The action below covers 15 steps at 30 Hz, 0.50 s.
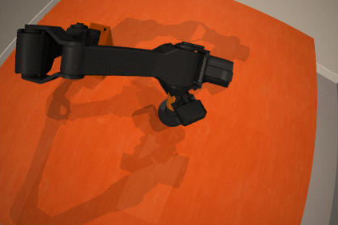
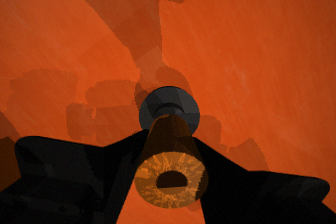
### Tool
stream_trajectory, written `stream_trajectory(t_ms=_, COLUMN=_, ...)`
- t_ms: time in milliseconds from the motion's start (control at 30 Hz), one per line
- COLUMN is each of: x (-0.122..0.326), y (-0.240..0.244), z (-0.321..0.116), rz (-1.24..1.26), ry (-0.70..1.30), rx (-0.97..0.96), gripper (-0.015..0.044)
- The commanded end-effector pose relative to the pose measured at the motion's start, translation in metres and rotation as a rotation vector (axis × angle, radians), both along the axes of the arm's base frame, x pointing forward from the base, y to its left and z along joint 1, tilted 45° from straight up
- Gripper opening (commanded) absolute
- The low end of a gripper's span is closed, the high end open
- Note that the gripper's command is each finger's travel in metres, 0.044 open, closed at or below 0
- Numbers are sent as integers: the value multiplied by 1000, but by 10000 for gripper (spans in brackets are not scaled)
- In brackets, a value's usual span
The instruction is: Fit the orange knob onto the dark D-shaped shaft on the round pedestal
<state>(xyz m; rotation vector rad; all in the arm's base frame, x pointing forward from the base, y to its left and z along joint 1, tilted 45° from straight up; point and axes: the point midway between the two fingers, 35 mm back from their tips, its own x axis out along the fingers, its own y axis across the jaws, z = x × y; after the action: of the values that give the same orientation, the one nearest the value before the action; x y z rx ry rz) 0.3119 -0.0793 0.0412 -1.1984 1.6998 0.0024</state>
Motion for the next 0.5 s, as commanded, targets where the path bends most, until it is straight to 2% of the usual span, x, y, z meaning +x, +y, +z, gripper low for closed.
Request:
stream_trajectory(t_ms=0, x=2, y=2, z=1, rz=84, ry=75, rx=-4, gripper=0)
stream_trajectory(t_ms=467, x=0, y=-1, z=1, rz=91, ry=82, rx=-4, gripper=0)
